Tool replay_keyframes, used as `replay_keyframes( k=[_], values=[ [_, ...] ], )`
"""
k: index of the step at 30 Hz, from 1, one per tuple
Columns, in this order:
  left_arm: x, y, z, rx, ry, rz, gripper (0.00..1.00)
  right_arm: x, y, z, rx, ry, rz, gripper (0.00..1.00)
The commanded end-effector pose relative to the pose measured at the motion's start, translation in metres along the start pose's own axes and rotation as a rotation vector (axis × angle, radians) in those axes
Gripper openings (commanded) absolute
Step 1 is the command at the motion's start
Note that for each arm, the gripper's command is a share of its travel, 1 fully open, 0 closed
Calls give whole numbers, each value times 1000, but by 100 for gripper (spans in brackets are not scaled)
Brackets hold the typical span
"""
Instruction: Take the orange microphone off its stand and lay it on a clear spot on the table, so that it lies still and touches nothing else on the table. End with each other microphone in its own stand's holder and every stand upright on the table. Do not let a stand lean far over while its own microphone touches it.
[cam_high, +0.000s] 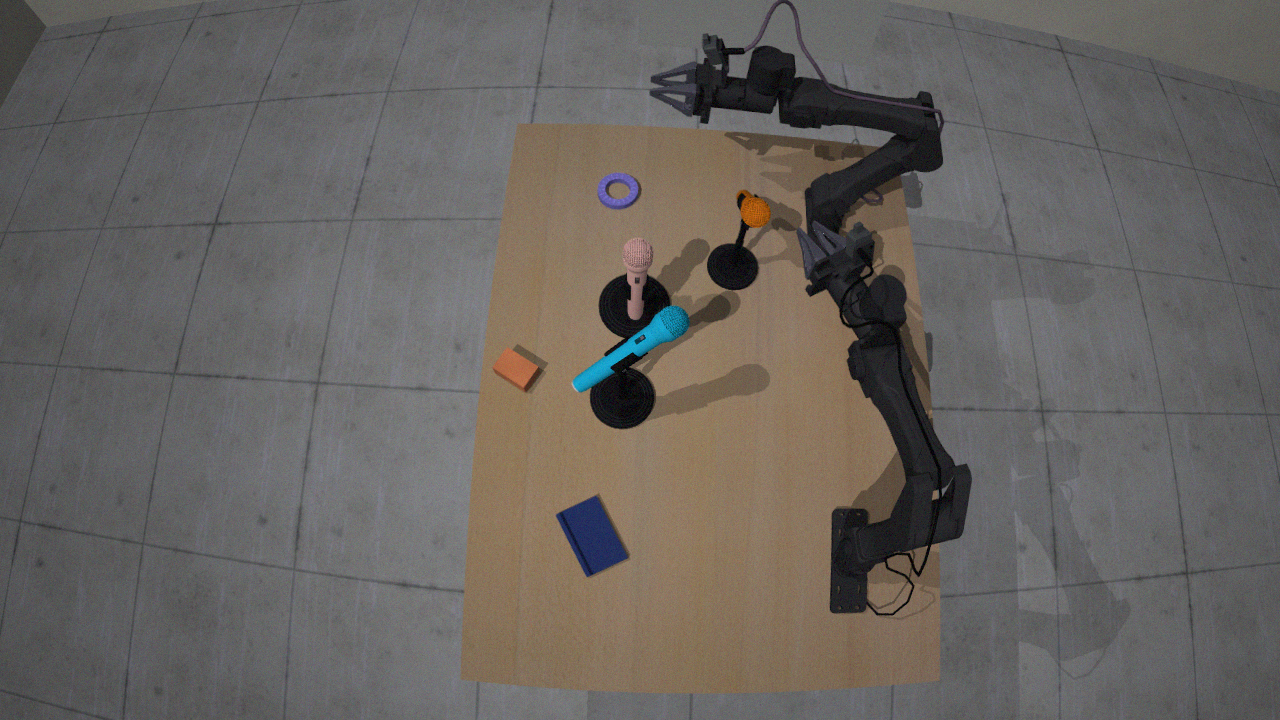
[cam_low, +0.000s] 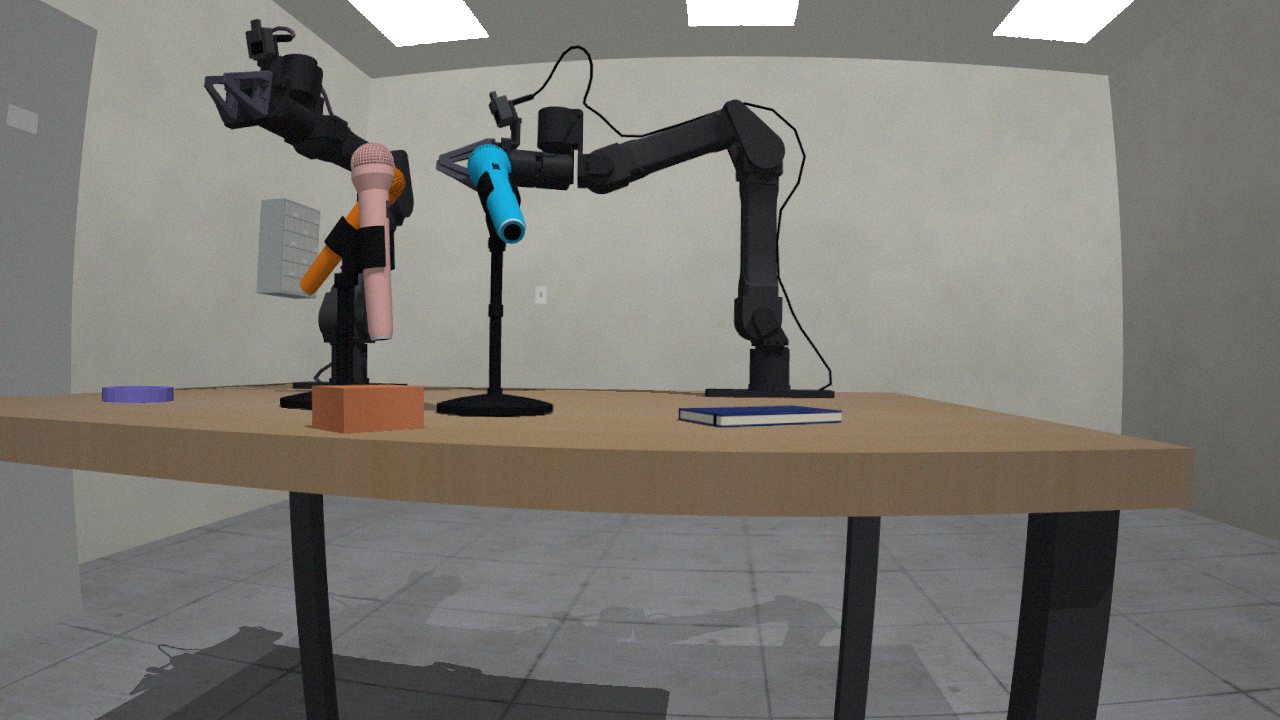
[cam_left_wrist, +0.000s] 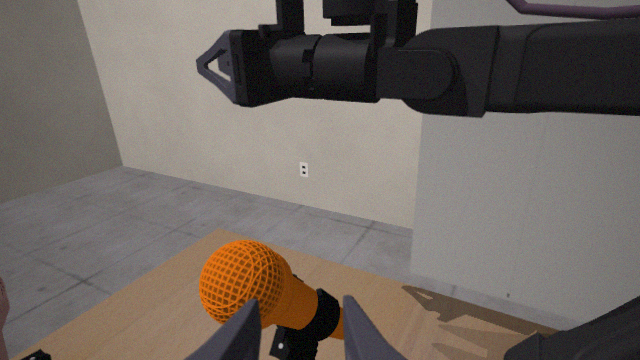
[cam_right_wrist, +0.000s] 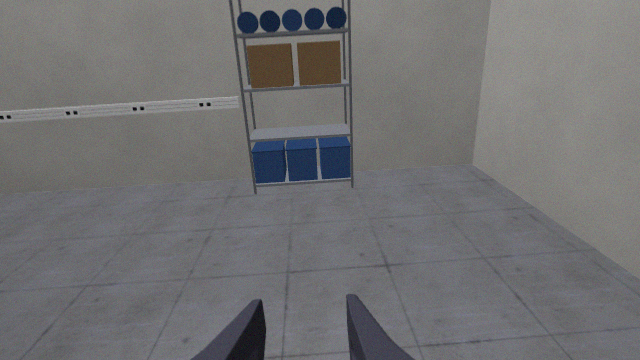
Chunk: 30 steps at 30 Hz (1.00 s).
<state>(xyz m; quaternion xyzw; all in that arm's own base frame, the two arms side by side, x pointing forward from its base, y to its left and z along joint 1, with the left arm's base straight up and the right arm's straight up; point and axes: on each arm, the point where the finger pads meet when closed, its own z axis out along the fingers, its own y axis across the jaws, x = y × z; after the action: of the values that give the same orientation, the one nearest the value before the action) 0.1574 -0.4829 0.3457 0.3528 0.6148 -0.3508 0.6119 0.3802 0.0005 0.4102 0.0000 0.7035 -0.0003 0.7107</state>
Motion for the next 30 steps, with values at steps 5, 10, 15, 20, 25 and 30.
replay_keyframes(
  k=[5,10,15,20,25,30],
  values=[
    [48,-29,34,-90,38,17,31,-20,2,-8,-3,-35,1,31],
    [44,-38,58,-215,-127,-70,31,-20,2,-8,-3,-35,1,31],
    [86,-39,73,-295,-122,-68,31,-20,2,-8,-3,-35,1,31],
    [127,-39,86,-309,-73,-33,31,-20,2,-8,-3,-35,1,31],
    [191,-23,91,-419,-32,-9,31,-20,2,-8,-3,-35,1,31],
    [200,-20,88,-500,-106,-77,31,-20,2,-8,-3,-35,1,31]
  ],
)
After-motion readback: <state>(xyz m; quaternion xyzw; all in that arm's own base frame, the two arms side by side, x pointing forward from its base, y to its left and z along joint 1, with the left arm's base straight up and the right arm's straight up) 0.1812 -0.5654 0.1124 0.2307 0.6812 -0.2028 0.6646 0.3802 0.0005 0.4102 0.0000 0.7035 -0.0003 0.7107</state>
